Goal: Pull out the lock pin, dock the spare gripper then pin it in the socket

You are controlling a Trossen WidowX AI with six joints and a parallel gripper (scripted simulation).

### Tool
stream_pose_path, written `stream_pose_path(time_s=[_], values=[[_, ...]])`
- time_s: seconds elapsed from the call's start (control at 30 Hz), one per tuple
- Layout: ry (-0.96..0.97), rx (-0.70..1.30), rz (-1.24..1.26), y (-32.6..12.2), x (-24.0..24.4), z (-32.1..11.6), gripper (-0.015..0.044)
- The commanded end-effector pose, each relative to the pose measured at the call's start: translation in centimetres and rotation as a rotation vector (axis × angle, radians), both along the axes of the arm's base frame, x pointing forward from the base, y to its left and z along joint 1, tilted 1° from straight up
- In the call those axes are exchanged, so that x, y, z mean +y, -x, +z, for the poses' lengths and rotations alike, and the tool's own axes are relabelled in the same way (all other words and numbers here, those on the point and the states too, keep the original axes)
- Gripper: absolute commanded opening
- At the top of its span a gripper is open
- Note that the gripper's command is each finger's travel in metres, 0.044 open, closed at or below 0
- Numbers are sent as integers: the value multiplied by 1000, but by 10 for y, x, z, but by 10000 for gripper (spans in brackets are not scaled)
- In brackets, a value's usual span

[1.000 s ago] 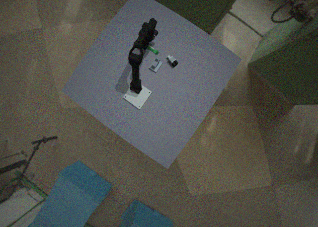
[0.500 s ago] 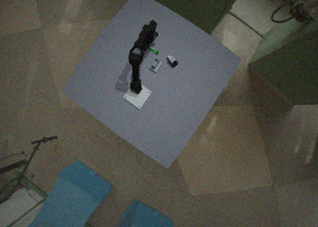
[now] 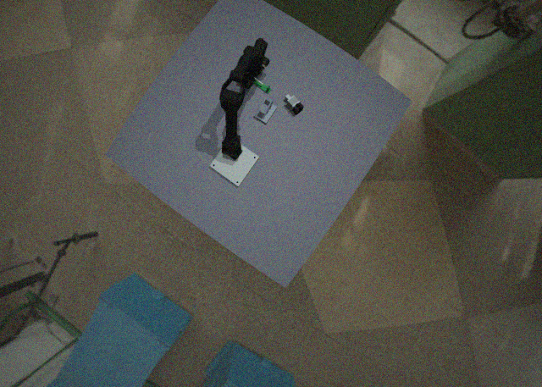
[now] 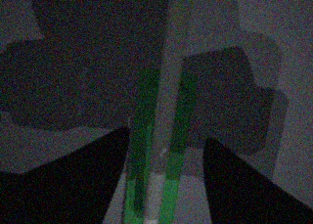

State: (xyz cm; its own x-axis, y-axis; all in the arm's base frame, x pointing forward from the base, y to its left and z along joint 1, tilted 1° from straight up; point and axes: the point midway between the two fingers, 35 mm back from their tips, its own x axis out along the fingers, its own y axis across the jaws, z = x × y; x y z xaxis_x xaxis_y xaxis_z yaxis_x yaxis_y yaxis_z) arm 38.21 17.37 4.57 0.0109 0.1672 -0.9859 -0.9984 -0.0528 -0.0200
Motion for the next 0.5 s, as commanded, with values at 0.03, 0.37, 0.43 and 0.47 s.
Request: stream_pose_path(time_s=[0.03,0.37,0.43,0.47], values=[[7,9,-1,3,-1,-12,180],[7,9,-1,3,-1,-12,180],[7,9,-1,3,-1,-12,154],[7,9,-1,3,-1,-12,127]])
